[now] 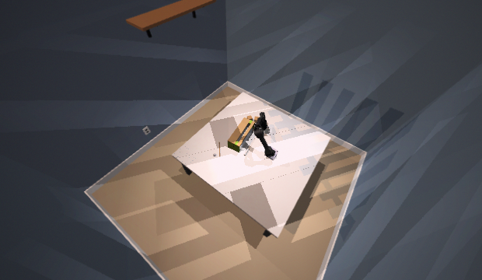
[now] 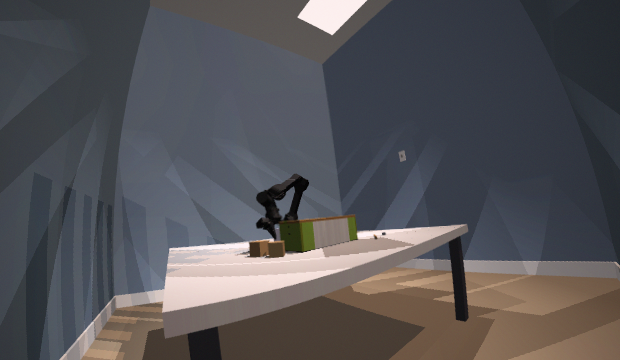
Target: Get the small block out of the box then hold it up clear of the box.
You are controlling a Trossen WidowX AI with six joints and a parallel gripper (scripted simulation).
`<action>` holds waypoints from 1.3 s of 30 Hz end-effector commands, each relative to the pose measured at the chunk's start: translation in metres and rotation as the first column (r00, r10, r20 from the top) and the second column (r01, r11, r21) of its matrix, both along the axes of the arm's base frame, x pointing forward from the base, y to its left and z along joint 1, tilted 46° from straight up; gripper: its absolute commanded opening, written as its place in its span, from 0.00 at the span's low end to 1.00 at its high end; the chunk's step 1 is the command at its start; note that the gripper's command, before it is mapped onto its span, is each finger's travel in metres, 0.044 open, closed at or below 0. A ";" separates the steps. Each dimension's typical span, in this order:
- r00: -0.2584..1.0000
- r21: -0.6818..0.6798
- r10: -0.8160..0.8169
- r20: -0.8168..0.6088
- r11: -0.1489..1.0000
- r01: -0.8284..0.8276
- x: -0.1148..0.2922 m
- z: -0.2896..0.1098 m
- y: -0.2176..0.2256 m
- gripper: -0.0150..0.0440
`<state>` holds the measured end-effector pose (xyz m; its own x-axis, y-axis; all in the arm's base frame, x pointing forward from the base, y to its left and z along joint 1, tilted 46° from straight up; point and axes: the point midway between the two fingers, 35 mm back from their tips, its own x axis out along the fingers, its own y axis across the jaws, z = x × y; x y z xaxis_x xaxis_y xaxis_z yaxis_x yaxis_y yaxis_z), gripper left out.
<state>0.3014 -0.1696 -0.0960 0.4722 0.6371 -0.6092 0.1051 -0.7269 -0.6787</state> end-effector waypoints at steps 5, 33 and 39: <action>1.000 0.013 0.001 -0.008 1.000 -0.001 -0.001 -0.011 0.013 0.74; 1.000 0.015 0.001 -0.006 1.000 -0.001 -0.002 -0.028 0.034 0.44; 1.000 0.011 0.001 -0.006 1.000 -0.001 -0.002 -0.013 0.018 0.25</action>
